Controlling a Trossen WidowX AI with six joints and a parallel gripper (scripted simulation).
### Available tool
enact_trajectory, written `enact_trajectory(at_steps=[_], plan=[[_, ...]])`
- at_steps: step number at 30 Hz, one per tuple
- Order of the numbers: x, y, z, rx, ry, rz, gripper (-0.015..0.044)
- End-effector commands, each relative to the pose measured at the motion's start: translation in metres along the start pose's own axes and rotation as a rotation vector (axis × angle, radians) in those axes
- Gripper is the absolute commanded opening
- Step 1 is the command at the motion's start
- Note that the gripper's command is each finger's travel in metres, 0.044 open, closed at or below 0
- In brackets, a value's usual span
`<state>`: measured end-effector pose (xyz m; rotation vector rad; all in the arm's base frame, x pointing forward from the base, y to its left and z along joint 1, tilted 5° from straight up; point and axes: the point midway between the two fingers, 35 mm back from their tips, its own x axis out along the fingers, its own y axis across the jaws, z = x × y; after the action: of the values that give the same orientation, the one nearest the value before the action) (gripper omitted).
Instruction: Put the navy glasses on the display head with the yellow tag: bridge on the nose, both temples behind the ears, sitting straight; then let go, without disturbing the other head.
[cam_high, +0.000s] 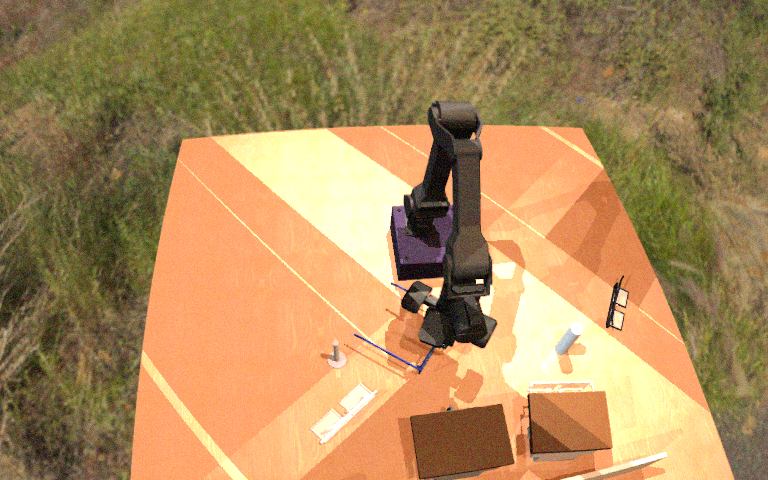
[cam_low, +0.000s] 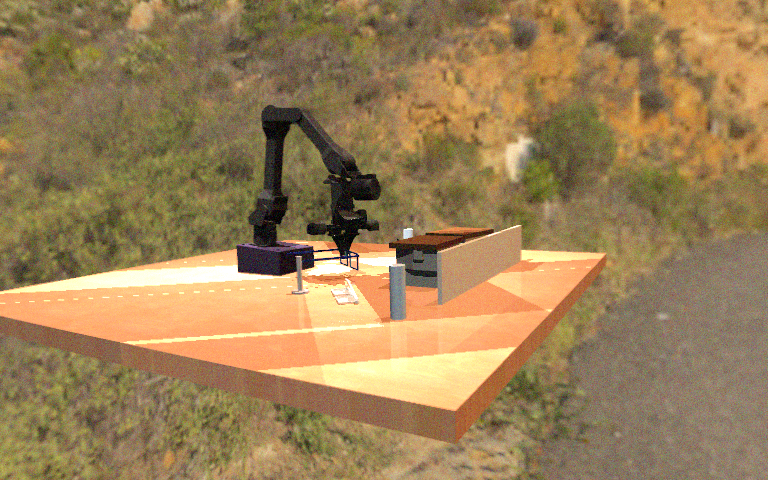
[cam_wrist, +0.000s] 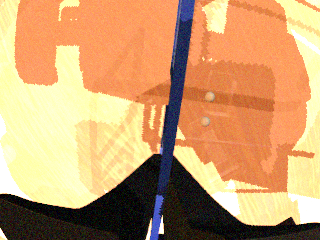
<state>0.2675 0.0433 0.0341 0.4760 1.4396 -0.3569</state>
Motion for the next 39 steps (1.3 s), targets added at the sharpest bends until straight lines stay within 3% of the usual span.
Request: enact_trajectory(at_steps=[1, 26, 30, 39], plan=[[0.005, -0.001, -0.001, 0.003, 0.000, -0.005, 0.0000], [0.029, -0.004, -0.004, 0.003, 0.001, -0.006, 0.0000], [0.026, -0.003, -0.003, 0.000, 0.001, -0.001, 0.0105], [0.025, -0.003, -0.003, 0.000, 0.001, -0.001, 0.0107]])
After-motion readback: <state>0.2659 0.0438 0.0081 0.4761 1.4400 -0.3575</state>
